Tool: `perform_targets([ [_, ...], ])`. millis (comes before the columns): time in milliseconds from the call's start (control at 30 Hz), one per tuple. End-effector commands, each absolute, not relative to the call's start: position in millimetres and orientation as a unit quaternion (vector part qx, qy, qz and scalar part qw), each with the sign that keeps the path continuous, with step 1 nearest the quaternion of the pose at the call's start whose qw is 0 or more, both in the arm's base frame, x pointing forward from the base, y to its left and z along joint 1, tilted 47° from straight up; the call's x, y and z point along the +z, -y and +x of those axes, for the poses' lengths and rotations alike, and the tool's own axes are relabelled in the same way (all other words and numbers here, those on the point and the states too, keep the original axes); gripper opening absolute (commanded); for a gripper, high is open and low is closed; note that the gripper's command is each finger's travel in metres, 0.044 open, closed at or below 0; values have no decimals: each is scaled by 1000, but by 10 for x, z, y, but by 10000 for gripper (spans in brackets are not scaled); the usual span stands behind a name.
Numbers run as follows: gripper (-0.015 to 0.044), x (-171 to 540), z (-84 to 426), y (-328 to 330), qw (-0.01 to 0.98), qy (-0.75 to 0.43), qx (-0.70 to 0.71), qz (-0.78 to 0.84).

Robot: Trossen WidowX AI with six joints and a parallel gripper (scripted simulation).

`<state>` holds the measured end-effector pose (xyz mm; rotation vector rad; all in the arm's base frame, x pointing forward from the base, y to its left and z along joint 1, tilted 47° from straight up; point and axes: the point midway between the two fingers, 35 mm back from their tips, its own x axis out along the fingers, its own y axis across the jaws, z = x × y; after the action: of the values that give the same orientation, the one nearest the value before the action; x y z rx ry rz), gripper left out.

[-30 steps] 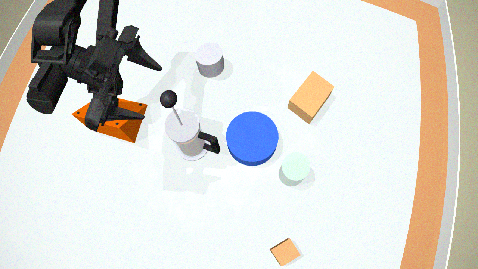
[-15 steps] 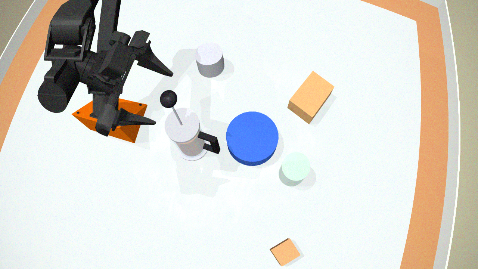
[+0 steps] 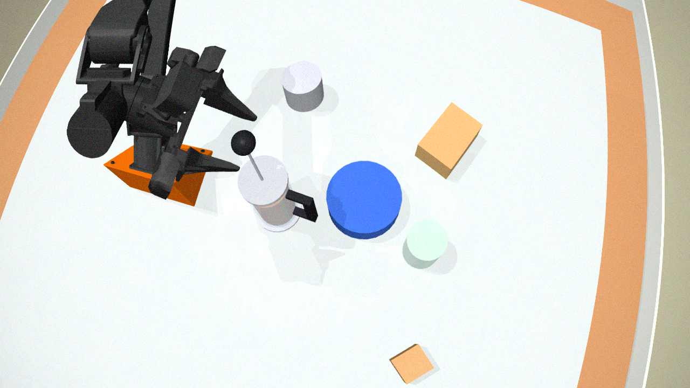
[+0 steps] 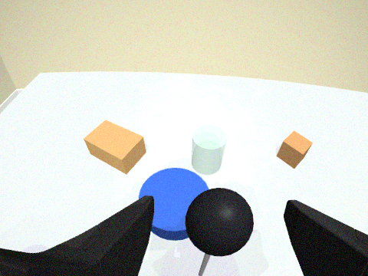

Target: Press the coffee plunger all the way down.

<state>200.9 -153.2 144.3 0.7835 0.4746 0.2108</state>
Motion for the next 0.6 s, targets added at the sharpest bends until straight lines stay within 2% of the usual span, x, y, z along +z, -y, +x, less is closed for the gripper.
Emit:
perform_targets([
  [0, 204, 1443, 2014, 1522, 891, -227, 102, 380],
  [100, 126, 1443, 2014, 1522, 891, -227, 102, 380],
  [567, 126, 1423, 2018, 1505, 891, -227, 102, 380],
])
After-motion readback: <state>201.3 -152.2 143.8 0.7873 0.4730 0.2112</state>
